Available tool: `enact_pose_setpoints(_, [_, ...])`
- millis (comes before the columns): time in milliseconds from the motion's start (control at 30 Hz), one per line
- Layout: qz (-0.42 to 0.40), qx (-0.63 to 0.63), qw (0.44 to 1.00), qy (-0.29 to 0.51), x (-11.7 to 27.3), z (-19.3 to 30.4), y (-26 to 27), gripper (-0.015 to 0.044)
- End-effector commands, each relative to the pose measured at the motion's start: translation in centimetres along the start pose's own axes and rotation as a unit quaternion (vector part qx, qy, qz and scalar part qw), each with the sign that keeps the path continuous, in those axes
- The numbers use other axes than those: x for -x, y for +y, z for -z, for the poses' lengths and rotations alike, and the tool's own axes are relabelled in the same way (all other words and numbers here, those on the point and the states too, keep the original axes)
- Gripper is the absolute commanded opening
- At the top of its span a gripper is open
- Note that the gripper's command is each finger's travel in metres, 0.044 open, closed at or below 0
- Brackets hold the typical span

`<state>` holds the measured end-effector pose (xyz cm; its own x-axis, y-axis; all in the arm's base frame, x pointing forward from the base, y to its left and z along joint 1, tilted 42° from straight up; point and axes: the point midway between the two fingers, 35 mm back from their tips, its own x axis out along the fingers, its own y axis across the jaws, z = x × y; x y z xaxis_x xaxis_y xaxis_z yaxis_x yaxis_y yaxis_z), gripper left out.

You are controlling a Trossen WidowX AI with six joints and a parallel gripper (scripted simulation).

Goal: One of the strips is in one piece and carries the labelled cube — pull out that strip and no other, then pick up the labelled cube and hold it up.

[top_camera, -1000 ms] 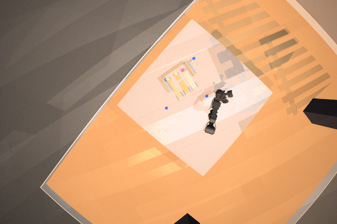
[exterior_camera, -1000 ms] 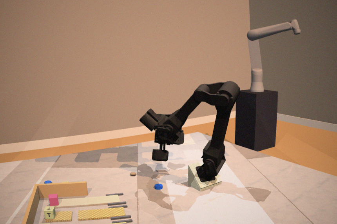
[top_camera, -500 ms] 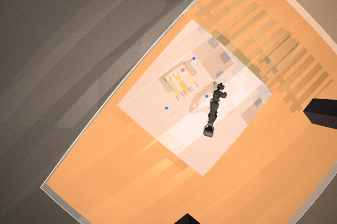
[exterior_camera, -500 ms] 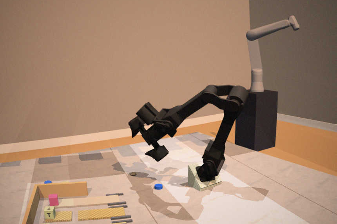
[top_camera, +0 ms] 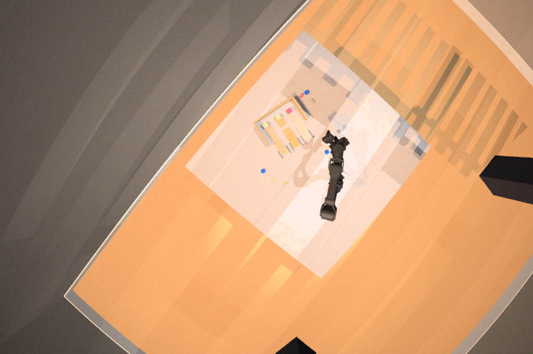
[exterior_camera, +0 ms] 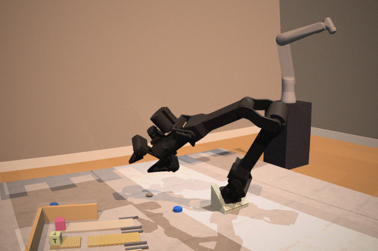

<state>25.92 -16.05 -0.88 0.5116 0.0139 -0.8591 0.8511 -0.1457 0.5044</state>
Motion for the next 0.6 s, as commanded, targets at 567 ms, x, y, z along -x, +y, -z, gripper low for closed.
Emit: enact_pose_setpoints(567, [-0.321, 0.566, 0.751, 0.111, 8.2, 10.2, 10.6, 0.04])
